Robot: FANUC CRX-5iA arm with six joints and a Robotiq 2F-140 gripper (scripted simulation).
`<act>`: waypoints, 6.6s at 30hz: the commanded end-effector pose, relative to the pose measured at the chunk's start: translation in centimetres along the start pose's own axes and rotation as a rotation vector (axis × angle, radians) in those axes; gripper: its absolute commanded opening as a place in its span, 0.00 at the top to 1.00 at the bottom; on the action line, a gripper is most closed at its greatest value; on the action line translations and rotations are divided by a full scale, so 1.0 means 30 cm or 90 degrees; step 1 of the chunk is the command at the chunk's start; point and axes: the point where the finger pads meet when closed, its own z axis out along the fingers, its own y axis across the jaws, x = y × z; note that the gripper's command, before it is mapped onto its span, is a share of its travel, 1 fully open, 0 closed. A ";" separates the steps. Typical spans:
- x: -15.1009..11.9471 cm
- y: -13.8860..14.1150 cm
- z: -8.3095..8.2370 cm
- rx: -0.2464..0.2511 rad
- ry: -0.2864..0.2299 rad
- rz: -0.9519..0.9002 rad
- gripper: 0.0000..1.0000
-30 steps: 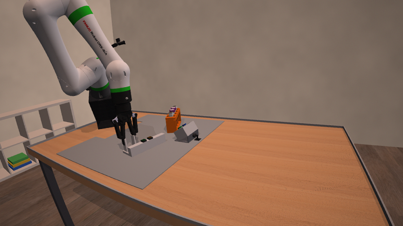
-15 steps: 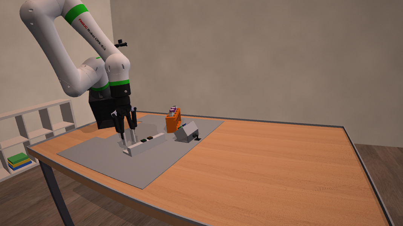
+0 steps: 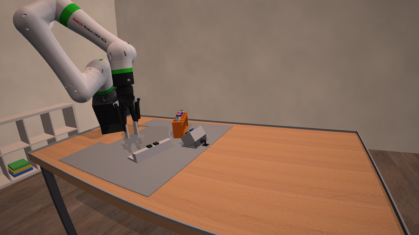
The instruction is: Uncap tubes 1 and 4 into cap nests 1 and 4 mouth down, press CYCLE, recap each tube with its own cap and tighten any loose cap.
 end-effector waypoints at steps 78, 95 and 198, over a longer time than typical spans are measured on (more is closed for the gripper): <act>0.309 -1.000 0.039 -0.002 -0.001 0.873 1.00; 0.309 -1.000 0.099 -0.002 -0.001 0.873 1.00; 0.226 -0.451 0.049 -0.001 -0.001 0.000 0.00</act>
